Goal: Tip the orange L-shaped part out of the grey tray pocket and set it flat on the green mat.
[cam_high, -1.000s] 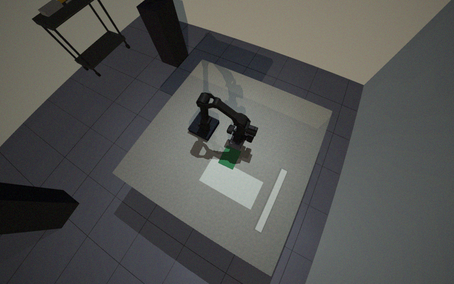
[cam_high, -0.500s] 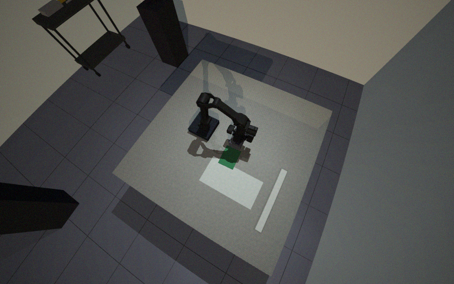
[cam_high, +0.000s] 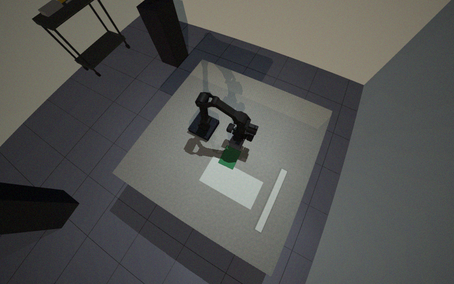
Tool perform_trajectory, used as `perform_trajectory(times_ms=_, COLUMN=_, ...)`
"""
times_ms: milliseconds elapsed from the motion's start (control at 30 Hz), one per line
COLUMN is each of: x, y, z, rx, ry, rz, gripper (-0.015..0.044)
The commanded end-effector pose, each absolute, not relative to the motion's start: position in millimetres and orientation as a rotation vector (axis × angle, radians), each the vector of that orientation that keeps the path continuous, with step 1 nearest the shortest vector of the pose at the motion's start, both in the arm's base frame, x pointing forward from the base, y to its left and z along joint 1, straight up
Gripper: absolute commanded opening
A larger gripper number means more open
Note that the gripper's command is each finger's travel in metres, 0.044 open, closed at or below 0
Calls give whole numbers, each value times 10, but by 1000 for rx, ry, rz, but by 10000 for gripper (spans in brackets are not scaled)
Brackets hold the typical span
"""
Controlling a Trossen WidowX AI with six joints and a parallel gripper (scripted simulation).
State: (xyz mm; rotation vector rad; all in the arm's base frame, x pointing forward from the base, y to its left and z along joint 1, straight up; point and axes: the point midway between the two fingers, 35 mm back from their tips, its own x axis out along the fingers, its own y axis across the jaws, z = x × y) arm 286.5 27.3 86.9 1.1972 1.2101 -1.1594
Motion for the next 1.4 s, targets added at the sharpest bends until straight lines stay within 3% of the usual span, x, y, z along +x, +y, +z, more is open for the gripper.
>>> perform_trajectory(times_ms=0, x=2878, y=271, z=950, rx=1202, ry=1203, rz=-1156, gripper=0)
perform_trajectory(times_ms=1367, x=2856, y=268, z=1522, rx=1203, ry=1202, rz=-1157, gripper=0)
